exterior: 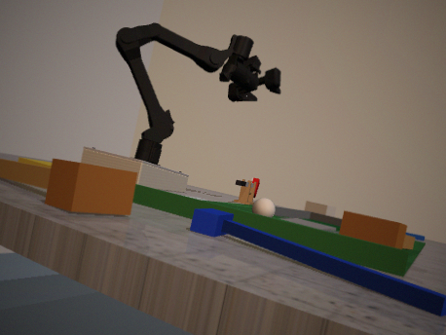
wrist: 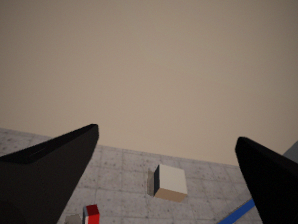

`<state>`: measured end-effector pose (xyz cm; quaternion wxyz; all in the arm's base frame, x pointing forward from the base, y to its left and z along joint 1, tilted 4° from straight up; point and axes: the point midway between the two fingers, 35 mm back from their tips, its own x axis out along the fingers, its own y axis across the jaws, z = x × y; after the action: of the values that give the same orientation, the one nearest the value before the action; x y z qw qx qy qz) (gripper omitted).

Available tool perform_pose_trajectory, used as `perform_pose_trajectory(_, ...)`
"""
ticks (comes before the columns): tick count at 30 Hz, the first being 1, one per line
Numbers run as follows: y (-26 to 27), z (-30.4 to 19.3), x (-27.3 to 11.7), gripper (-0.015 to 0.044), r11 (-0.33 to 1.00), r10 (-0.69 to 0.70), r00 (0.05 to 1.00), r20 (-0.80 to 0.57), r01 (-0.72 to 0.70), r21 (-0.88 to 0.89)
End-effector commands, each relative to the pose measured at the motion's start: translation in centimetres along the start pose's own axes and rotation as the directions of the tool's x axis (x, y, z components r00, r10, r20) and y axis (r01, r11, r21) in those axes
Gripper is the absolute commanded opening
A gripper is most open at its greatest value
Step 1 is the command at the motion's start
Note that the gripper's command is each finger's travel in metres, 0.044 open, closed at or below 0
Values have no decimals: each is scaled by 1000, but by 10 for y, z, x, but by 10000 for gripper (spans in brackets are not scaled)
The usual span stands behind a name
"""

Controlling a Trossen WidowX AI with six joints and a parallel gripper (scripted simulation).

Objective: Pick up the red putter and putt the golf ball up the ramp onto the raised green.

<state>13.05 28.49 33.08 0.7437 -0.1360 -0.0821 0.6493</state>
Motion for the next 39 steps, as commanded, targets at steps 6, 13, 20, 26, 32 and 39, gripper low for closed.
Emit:
perform_pose_trajectory(6,-29,-118,7,440,992,11,890,-455,-66,-105)
perform_pose_trajectory(13,-23,-218,-33,440,949,202,595,-778,-315,5)
perform_pose_trajectory(20,-10,-260,-76,440,858,382,361,-851,-480,182)
perform_pose_trajectory(26,-9,-260,-77,440,858,382,361,-851,-480,182)
perform_pose_trajectory(32,-3,-276,-74,440,858,383,361,-850,-480,182)
perform_pose_trajectory(39,0,-283,-74,440,858,383,361,-850,-480,182)
